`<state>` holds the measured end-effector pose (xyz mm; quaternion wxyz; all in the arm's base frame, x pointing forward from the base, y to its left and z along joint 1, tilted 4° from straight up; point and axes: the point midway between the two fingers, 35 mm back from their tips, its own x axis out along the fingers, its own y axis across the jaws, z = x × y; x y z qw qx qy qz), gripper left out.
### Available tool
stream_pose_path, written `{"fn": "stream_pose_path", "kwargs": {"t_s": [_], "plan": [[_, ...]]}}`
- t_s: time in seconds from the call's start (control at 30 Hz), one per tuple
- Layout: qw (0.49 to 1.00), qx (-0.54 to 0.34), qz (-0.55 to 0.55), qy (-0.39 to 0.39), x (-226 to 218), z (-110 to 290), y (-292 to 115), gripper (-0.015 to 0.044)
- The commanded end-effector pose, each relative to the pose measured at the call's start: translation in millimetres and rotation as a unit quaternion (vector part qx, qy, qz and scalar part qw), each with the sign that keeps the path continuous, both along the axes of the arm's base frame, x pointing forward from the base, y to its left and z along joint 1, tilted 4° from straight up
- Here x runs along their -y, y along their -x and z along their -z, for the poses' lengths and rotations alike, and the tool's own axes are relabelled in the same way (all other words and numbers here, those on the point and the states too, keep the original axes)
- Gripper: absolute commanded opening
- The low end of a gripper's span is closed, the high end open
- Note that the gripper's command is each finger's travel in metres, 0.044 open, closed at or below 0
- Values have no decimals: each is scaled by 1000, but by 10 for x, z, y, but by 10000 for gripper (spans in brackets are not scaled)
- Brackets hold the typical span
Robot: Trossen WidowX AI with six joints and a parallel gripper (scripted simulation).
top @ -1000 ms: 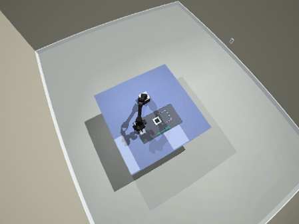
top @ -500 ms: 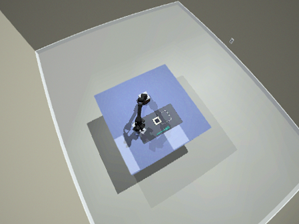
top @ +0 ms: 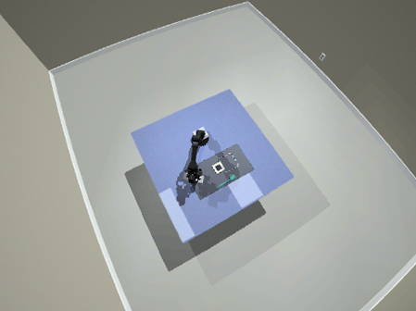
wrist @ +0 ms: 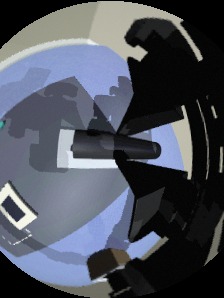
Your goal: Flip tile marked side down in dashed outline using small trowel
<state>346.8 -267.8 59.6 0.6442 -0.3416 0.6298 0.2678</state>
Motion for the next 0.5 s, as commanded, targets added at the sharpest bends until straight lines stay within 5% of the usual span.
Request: {"fn": "stream_pose_path", "kwargs": {"t_s": [0.0, 0.47], "plan": [[998, -9, -67, -2, -25, 40, -3, 130], [989, -15, -149, 3, -25, 40, -3, 156]]}}
